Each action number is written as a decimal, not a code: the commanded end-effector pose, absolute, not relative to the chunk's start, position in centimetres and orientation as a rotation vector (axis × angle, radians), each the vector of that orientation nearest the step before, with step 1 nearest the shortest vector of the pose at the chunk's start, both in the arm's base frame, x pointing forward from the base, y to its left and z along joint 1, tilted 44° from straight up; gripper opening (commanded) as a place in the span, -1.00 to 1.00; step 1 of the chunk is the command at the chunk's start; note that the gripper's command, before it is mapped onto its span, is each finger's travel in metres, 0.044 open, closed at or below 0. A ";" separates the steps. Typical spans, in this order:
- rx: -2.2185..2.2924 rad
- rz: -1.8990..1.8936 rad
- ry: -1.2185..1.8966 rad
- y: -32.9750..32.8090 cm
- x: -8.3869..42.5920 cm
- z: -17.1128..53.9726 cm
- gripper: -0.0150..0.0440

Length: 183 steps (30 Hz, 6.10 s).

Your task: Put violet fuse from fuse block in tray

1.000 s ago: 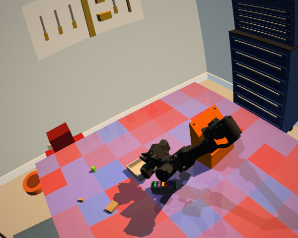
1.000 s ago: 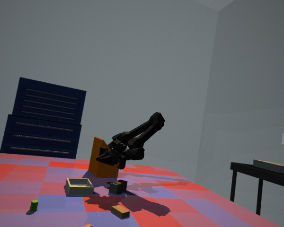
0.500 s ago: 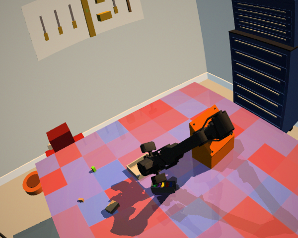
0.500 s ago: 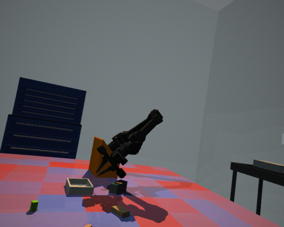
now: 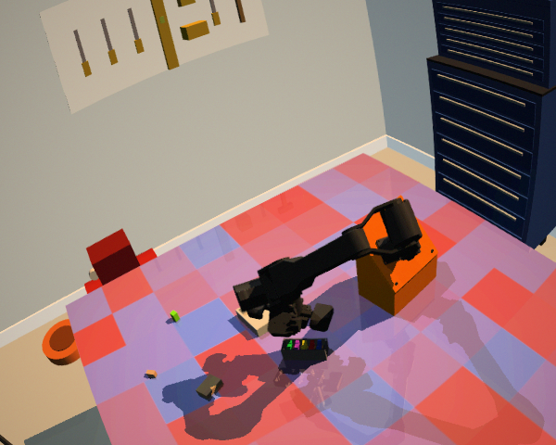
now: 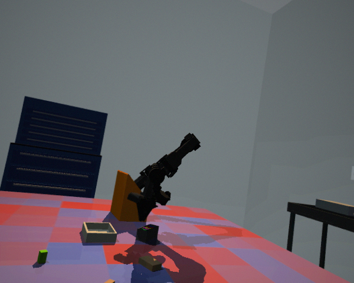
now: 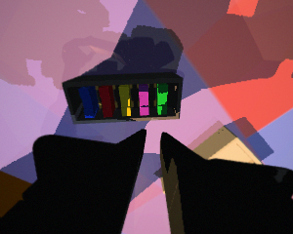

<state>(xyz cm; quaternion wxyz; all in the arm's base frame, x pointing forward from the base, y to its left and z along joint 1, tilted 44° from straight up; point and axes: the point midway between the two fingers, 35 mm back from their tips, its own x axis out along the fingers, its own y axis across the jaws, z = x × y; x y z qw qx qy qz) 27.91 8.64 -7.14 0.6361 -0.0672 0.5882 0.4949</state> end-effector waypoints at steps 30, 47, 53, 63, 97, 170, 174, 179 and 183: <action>-0.158 1.314 1.164 10.6 28.6 -6.7 -0.27; -0.157 1.314 1.164 11.3 28.4 -7.4 -0.27; -0.157 1.314 1.164 11.5 28.3 -7.6 -0.27; -0.156 1.315 1.164 12.0 28.2 -8.2 -0.27; -0.161 1.315 1.163 11.3 28.4 -7.5 -0.49; -0.159 1.313 1.165 8.1 29.3 -4.0 -0.49; -0.159 1.313 1.165 7.9 29.3 -3.7 -0.49; -0.161 1.310 1.166 7.2 29.6 -4.3 -0.49; -0.167 1.304 1.168 5.4 30.3 -5.7 -0.49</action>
